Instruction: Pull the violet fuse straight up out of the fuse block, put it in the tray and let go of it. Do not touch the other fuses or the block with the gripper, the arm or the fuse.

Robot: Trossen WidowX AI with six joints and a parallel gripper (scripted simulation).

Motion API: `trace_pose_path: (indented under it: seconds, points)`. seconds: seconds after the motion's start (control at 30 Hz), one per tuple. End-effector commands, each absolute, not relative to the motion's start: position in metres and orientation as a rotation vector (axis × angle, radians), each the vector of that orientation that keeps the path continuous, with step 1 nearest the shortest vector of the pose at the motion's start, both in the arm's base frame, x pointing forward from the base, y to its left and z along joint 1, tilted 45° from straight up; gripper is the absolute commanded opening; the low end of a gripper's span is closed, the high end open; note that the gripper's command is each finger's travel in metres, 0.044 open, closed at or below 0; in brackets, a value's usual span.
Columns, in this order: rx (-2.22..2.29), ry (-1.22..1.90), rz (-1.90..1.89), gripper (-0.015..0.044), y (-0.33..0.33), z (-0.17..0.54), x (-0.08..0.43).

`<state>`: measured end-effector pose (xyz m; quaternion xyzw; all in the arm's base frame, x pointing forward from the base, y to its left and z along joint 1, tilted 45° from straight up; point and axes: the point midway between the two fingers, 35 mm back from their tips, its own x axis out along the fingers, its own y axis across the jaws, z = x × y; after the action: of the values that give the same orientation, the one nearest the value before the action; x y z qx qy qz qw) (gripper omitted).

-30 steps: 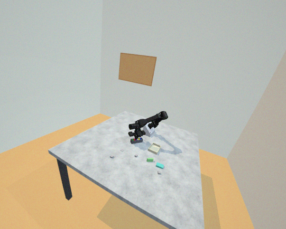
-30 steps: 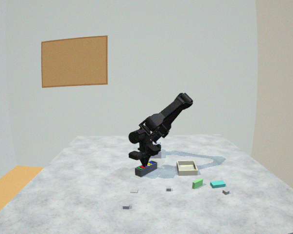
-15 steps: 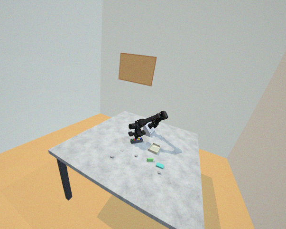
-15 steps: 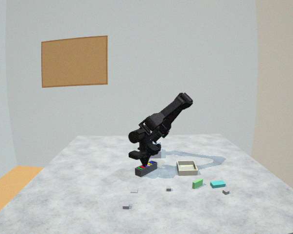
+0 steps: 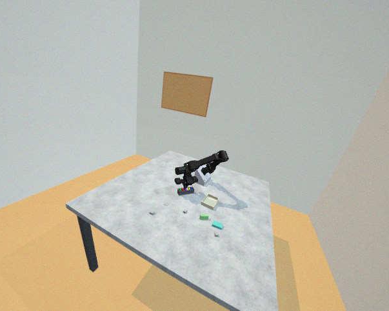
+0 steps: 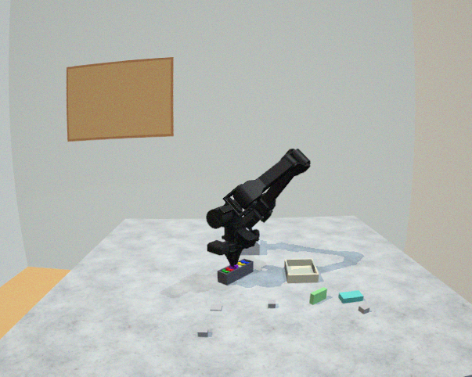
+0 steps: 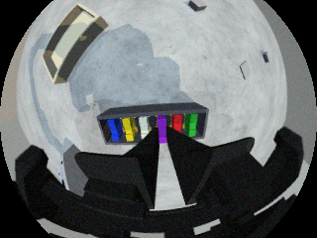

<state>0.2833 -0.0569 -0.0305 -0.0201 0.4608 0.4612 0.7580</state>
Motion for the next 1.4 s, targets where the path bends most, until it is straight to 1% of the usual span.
trace_pose_path:
  seconds: [0.0, 1.37]
  points:
    - [-0.049, 1.005, 1.006, 0.0, -0.059, -0.029, 0.283]
    - [-0.048, 1.006, 1.006, 0.0, -0.072, -0.015, 0.28]
